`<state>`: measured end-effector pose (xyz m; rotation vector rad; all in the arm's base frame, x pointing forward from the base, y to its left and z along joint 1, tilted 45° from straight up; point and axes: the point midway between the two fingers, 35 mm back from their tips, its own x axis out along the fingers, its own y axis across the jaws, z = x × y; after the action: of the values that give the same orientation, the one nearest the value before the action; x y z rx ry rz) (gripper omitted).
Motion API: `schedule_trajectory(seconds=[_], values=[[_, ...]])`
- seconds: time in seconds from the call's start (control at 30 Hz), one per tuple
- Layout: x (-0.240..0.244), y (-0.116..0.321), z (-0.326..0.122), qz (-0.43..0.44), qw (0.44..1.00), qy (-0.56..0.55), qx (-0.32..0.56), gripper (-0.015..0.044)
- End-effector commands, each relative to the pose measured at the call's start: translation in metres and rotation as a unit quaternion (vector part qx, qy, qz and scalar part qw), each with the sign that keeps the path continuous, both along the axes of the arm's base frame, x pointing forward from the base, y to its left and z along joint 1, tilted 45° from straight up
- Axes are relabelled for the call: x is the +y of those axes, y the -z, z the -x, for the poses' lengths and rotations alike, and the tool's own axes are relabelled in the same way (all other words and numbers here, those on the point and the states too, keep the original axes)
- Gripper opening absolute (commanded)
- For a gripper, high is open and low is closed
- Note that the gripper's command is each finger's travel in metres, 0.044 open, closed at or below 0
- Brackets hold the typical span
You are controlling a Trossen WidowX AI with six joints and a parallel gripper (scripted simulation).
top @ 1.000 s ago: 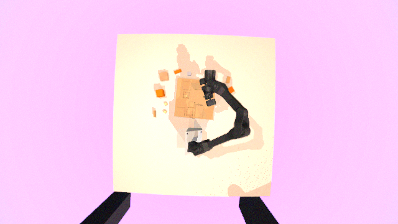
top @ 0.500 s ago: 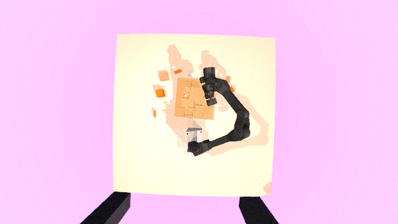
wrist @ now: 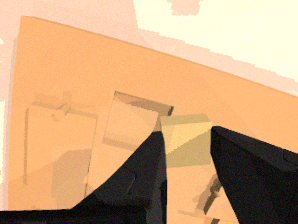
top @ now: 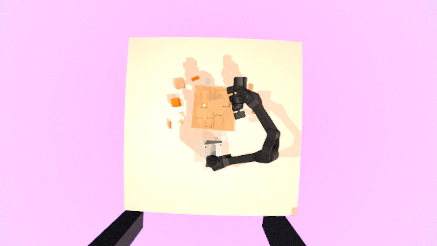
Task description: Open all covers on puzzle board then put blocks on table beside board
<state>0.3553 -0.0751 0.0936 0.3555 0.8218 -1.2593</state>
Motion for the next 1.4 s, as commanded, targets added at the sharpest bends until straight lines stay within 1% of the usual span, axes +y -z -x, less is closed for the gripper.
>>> schedule_trajectory(seconds=[0.0, 0.97, 1.37], values=[[-0.011, -0.006, 0.01, -0.002, 1.0, 0.001, 0.007, 0.008], [-0.072, -0.061, 0.083, 0.005, 1.0, 0.001, 0.007, 0.008], [-0.082, -0.054, 0.084, 0.005, 1.0, 0.001, 0.007, 0.008]])
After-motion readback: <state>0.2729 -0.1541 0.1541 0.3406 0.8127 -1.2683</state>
